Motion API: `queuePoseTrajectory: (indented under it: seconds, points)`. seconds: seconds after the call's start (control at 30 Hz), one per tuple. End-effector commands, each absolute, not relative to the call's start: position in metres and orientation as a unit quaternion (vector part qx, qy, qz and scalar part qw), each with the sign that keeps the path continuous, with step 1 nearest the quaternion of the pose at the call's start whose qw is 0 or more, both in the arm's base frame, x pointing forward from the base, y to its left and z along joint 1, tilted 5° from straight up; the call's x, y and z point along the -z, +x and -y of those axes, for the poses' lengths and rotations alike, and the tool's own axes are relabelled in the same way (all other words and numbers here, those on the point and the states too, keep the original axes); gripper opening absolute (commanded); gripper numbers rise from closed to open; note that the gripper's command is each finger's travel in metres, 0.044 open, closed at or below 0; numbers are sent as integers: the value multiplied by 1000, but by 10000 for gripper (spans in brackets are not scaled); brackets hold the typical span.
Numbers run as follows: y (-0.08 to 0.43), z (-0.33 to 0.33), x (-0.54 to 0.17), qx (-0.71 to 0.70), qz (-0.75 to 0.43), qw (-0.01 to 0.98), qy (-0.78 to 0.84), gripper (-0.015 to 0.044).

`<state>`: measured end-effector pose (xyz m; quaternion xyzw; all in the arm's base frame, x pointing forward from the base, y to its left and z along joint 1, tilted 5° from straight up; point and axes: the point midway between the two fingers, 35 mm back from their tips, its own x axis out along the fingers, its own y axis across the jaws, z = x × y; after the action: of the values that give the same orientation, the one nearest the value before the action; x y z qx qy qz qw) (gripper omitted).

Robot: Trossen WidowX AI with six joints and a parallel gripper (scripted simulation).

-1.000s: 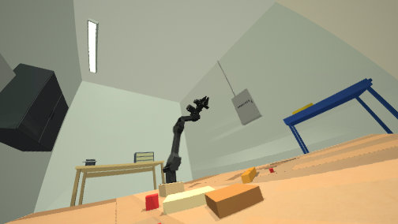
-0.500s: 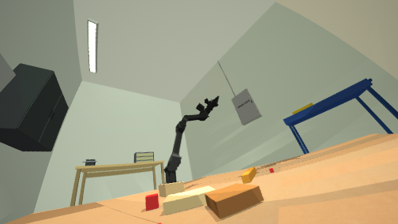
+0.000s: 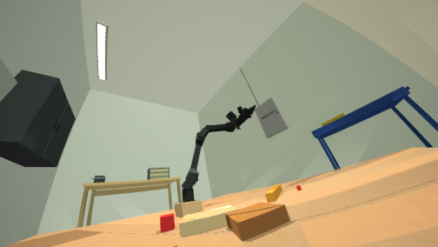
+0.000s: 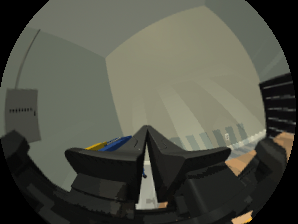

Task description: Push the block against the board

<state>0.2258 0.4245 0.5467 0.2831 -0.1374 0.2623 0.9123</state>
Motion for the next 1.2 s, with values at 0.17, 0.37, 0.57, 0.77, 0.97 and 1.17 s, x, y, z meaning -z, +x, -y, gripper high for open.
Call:
queuePoseTrajectory:
  seconds: [0.17,0.37,0.57,0.77,0.97,1.17]
  points:
    - [290,-413,-503,-232,108,941,223,0]
    - [335,-401,-467,-209,74,960,173,0]
    - [381,-381,-424,-184,26,976,114,0]
    - [423,-352,-379,-156,-33,985,63,0]
    - [457,-314,-332,-126,-100,987,23,0]
    - [482,-265,-281,-85,-174,981,-9,0]
